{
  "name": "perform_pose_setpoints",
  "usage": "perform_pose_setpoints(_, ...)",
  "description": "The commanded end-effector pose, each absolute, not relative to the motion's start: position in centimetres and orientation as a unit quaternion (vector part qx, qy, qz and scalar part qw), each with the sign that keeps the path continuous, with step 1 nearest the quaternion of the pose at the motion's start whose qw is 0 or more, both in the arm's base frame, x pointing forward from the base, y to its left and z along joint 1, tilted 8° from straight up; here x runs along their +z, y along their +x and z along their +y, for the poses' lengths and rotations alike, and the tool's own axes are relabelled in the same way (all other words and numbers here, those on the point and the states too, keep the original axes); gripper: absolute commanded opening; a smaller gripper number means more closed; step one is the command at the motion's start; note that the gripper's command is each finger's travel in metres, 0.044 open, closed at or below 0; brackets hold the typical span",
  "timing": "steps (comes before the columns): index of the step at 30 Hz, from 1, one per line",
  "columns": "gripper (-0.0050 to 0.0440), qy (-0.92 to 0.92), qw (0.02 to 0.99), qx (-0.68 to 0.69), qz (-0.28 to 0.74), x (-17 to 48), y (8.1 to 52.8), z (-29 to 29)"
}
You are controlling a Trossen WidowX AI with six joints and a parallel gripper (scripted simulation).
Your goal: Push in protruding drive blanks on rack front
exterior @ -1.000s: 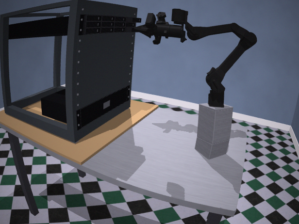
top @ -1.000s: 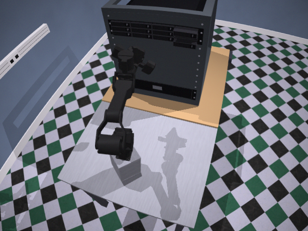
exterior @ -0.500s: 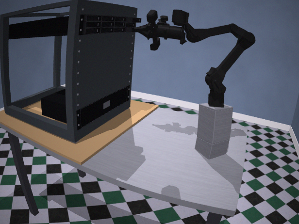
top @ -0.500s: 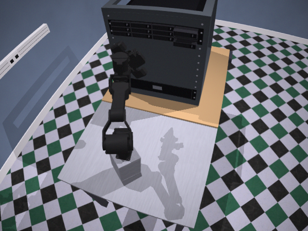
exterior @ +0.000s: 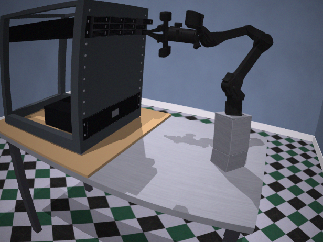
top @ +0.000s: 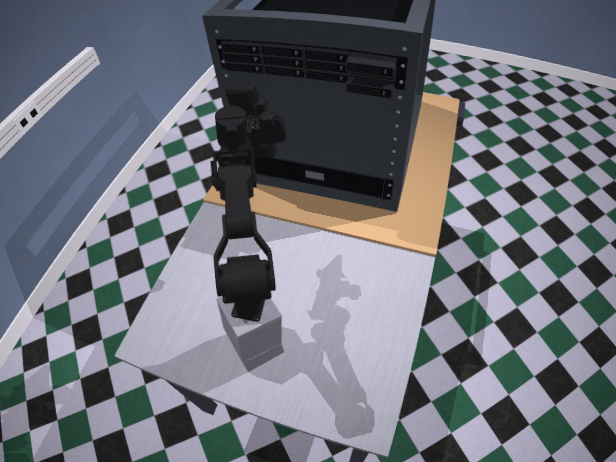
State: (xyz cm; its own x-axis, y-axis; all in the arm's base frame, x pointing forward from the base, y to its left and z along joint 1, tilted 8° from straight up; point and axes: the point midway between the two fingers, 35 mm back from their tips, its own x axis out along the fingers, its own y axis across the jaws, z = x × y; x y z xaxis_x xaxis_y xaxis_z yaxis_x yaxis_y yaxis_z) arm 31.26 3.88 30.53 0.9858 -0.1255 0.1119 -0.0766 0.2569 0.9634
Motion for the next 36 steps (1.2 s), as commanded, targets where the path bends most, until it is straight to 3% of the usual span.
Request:
perform_pose_setpoints(1,-0.005,0.64,0.763,-0.02,-0.087,30.31,31.25,4.09)
perform_pose_setpoints(36,-0.005,0.669,0.738,-0.02,-0.089,30.21,31.37,4.32)
